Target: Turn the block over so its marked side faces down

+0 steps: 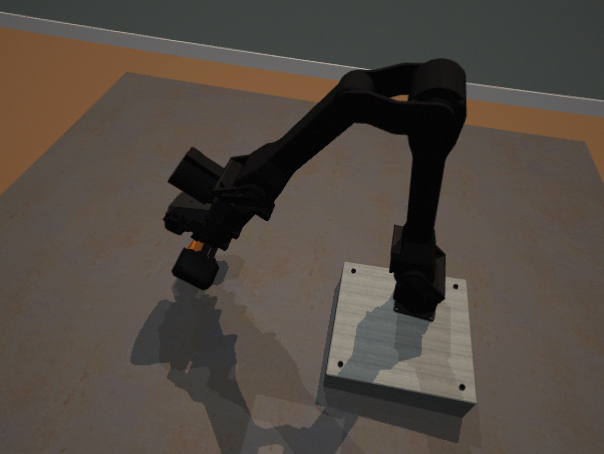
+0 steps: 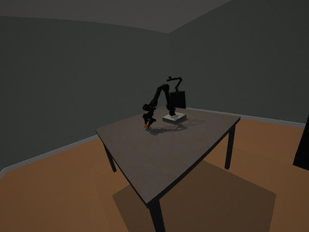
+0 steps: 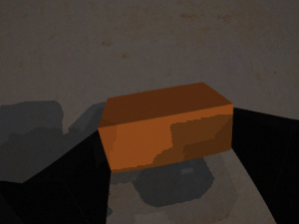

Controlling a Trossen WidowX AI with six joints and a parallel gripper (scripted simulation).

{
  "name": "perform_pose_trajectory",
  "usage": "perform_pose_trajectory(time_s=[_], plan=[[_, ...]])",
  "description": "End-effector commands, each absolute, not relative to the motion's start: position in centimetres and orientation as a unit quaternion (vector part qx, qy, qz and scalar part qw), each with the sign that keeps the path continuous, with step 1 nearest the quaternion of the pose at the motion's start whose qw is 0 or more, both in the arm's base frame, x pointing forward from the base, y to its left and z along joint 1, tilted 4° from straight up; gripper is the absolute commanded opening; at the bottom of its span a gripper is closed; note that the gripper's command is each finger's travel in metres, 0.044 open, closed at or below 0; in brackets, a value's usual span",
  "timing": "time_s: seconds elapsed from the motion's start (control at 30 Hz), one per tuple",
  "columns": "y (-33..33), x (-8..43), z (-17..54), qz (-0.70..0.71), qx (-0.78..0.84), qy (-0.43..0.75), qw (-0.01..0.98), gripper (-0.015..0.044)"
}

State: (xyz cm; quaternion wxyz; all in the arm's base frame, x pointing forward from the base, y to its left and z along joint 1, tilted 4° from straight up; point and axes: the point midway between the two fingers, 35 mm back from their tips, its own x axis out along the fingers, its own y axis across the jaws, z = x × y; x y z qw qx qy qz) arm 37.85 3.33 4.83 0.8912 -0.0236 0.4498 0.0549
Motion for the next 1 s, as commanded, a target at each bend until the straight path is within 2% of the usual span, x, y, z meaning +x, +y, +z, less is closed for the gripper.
perform_pose_trajectory(time_s=[0.0,0.97], plan=[[3.4,37.7,5.3,0.057,-0.02,0.428,0.902,0.0],[3.6,39.9,1.1,0.058,-0.01,0.271,0.961,0.0]])
